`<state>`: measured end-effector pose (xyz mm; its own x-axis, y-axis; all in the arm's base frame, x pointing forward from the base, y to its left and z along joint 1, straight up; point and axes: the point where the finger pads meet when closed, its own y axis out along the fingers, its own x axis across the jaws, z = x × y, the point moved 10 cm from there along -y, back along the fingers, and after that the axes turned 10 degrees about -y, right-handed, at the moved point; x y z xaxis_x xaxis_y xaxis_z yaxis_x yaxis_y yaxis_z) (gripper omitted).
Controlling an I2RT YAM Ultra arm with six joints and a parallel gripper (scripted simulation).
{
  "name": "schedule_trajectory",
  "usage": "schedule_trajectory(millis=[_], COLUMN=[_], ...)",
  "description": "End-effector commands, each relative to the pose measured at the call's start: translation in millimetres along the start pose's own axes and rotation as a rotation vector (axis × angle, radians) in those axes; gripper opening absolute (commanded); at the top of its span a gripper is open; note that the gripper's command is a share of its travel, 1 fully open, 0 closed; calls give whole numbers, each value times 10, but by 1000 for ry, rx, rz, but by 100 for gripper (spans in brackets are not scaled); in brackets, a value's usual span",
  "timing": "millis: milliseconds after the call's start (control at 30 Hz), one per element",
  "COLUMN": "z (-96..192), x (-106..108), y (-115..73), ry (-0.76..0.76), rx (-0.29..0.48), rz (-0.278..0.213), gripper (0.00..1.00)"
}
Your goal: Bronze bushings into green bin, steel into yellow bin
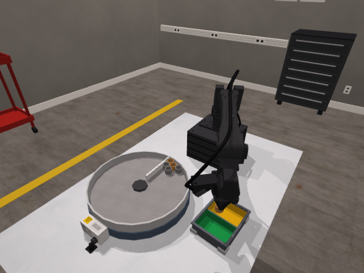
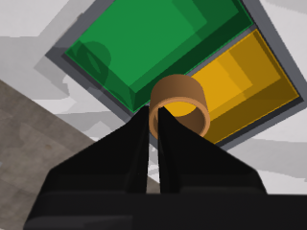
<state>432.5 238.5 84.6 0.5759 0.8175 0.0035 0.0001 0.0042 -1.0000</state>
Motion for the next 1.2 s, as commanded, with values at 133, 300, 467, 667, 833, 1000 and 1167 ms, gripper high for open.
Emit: schedule_trajectory(millis=[133, 300, 467, 667, 833, 1000, 1167], z=[3, 3, 3, 32, 24, 6, 6], x=[43, 43, 43, 56, 62, 54, 54], y=[-93, -93, -93, -58, -160, -171, -171], ry=[1, 1, 1, -2, -1, 3, 3], rx=[-20, -20, -20, -17, -26, -27, -27], rz=[-12, -12, -12, -6, -25, -27, -27], gripper=[0, 0, 0, 0, 0, 0, 0])
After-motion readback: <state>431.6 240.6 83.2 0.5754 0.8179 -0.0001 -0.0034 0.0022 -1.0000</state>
